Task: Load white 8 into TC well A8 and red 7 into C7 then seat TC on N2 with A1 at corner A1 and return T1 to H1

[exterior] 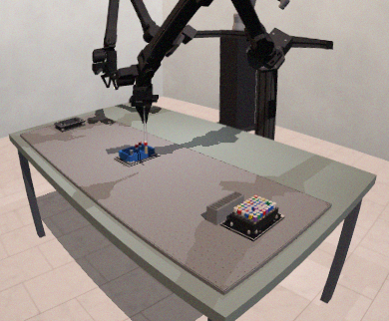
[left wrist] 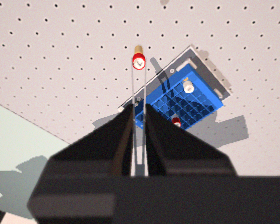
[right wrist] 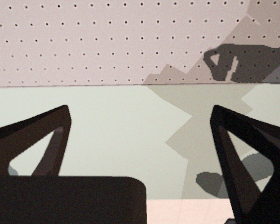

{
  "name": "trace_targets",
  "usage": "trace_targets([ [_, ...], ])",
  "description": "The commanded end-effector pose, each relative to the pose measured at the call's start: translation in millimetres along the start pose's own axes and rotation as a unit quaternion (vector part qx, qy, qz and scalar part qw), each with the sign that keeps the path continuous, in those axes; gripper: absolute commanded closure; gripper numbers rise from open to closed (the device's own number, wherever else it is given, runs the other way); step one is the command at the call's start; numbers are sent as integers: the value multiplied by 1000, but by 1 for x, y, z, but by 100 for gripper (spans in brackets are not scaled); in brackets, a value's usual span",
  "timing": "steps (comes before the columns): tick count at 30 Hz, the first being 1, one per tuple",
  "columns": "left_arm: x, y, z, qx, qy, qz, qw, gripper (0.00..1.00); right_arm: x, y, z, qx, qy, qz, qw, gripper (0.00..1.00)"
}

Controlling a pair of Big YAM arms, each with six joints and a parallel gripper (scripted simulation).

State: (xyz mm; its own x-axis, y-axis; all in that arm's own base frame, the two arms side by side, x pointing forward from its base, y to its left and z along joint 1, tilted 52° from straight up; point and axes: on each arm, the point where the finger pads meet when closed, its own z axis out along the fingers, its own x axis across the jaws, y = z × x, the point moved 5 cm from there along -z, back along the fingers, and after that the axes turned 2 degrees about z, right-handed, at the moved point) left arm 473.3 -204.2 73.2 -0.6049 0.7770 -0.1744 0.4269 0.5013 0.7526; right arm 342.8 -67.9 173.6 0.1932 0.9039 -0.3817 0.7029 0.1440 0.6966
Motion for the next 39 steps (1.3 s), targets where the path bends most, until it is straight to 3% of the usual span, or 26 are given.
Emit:
trace_targets([
  [1,-12,-13,-2,3,-2,4,1000,91,-1,4,-2,-3,0,-7,1000,0],
  [6,-9,-8,6,0,8,-5,1000,91,-1,4,-2,-3,0,-7,1000,0],
  [8,-17,-20,-2,2,-2,4,1000,91,-1,4,-2,-3,0,-7,1000,0],
  [22,-31,-34,-2,2,-3,4,1000,91,-1,4,-2,-3,0,-7,1000,0],
  [23,-26,-26,8,0,8,-6,1000,91,-1,4,-2,-3,0,-7,1000,0],
  [26,-36,-40,-2,2,-3,4,1000,91,-1,4,-2,-3,0,-7,1000,0],
  [39,-48,-52,-1,2,-2,3,1000,91,-1,4,-2,-3,0,-7,1000,0],
])
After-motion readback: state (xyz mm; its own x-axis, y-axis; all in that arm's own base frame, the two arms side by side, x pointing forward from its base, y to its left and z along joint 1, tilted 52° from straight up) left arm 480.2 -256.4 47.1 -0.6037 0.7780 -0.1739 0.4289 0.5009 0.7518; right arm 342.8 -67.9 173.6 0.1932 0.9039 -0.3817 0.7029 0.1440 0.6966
